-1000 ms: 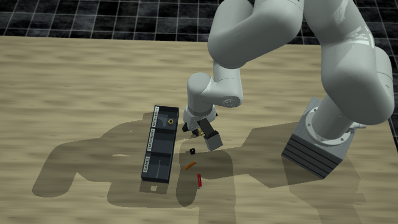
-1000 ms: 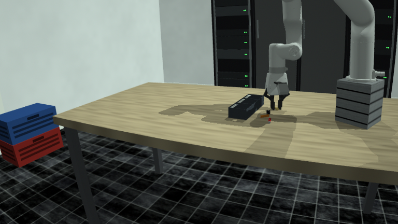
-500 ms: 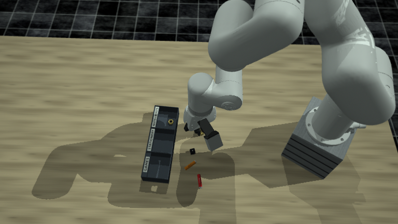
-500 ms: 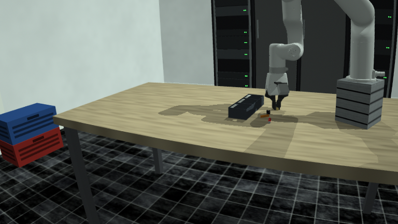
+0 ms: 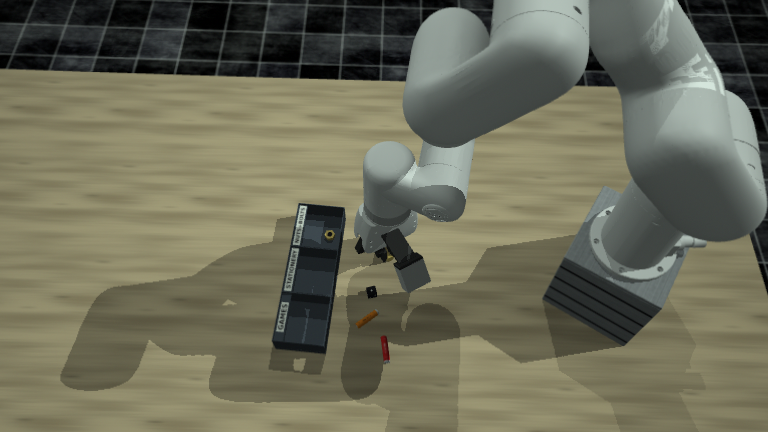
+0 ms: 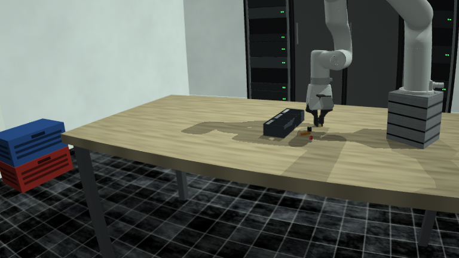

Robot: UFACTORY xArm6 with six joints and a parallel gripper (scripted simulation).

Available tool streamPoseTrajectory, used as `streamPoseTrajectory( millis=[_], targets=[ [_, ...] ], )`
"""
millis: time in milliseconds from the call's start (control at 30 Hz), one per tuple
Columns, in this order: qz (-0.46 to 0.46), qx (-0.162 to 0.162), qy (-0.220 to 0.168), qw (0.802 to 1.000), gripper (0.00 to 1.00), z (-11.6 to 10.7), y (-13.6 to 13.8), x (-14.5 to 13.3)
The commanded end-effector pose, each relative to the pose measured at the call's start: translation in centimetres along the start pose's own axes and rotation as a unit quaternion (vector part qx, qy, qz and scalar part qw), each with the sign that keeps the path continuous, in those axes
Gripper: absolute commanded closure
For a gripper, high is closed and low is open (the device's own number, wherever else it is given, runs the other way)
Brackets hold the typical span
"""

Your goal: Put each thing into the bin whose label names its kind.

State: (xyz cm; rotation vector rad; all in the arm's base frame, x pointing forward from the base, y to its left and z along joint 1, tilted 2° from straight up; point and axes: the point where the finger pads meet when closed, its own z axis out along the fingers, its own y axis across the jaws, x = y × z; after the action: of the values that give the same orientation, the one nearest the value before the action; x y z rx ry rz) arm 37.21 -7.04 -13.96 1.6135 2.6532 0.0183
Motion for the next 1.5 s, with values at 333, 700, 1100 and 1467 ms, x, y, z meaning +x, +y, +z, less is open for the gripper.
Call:
streamPoseTrajectory(
  millis=[333,700,1100,1467],
  targets=[
    [0.000,0.000,-0.006,1.000,1.00,-1.6,-0.4,0.3],
    [0.000,0.003,-0.007,1.000,1.00,-5.8,0.2,0.0],
    [0.000,0.003,-0.007,1.000,1.00,-6.1,0.2,0.0],
    [0.000,0.003,-0.007,1.000,1.00,-7.0,1.0,-0.8]
  ],
)
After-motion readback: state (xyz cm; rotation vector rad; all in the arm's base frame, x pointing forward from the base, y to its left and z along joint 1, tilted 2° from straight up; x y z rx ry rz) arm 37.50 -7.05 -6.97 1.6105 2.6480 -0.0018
